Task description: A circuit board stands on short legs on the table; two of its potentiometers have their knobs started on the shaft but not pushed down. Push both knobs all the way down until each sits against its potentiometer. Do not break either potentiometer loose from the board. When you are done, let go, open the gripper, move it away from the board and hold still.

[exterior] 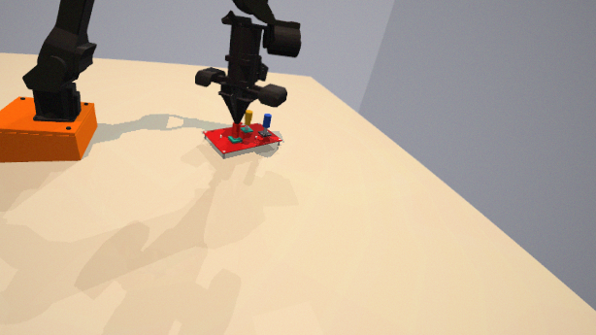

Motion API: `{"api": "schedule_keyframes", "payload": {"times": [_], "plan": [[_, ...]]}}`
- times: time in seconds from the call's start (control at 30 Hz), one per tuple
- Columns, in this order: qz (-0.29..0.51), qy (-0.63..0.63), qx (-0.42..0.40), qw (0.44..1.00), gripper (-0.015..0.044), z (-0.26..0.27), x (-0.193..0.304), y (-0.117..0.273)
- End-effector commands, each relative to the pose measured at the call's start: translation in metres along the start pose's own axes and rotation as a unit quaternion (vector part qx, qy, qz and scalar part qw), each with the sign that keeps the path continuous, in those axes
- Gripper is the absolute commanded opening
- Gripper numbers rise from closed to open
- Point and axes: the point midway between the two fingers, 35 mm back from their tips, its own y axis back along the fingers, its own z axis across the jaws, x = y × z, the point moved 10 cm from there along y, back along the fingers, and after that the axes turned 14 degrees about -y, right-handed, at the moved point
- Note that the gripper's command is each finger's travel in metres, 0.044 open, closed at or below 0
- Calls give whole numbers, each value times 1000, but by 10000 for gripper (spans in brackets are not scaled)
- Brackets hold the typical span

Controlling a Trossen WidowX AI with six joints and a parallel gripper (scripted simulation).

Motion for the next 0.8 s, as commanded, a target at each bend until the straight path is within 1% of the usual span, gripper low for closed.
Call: {"api": "schedule_keyframes", "payload": {"times": [0.0,0.47,0.77], "plan": [[3,1,-5,1000,0,-1,-2,-10],[3,1,-5,1000,0,-1,-2,-10],[3,1,-5,1000,0,-1,-2,1]]}}
